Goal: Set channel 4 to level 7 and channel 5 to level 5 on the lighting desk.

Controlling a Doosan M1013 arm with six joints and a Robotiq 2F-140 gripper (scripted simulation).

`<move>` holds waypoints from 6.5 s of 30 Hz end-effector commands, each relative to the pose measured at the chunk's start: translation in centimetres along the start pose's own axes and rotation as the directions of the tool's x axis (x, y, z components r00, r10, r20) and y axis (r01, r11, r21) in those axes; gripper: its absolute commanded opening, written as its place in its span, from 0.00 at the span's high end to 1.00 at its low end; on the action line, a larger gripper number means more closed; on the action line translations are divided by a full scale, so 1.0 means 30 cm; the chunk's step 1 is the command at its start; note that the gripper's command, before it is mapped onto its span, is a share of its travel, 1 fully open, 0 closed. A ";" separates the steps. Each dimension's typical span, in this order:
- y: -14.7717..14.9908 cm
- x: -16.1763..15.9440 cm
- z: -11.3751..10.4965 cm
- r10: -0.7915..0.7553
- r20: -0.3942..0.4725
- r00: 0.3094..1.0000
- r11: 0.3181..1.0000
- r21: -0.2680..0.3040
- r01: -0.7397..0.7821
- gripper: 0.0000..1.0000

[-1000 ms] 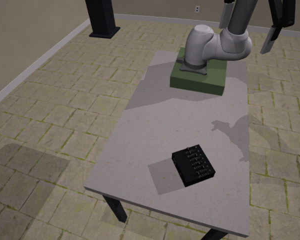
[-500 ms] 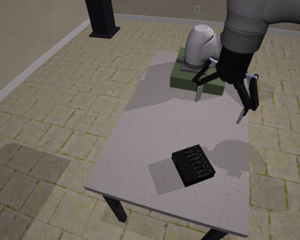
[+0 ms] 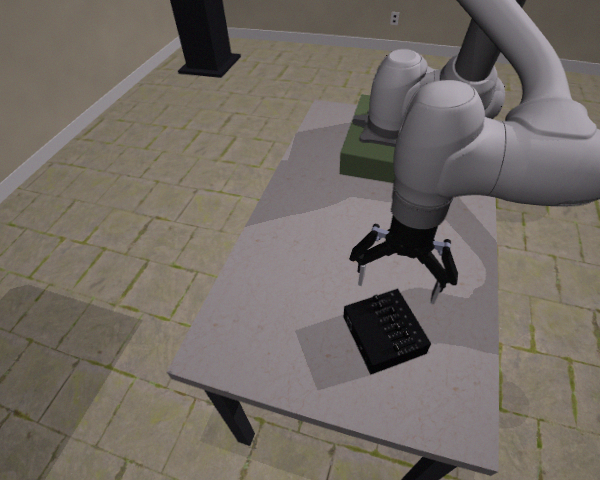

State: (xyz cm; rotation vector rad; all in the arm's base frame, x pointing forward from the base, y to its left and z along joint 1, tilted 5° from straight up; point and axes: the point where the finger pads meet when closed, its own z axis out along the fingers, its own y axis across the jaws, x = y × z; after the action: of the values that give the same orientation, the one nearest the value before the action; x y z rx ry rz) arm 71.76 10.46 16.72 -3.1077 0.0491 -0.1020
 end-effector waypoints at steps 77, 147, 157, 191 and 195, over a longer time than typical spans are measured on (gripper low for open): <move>-0.092 -0.081 0.265 0.790 0.003 0.613 0.613 0.008 -0.790 0.90; -0.095 -0.081 0.343 0.790 0.002 0.613 0.613 0.008 -0.790 0.90; -0.095 -0.081 0.343 0.790 0.002 0.613 0.613 0.008 -0.790 0.90; -0.095 -0.081 0.374 0.790 0.002 0.613 0.613 0.008 -0.790 0.90; -0.095 -0.081 0.380 0.790 0.002 0.613 0.613 0.008 -0.790 0.90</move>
State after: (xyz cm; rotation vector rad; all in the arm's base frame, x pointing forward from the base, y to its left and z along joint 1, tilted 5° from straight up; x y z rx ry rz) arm 70.18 13.74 5.33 -2.7402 1.3959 -0.0718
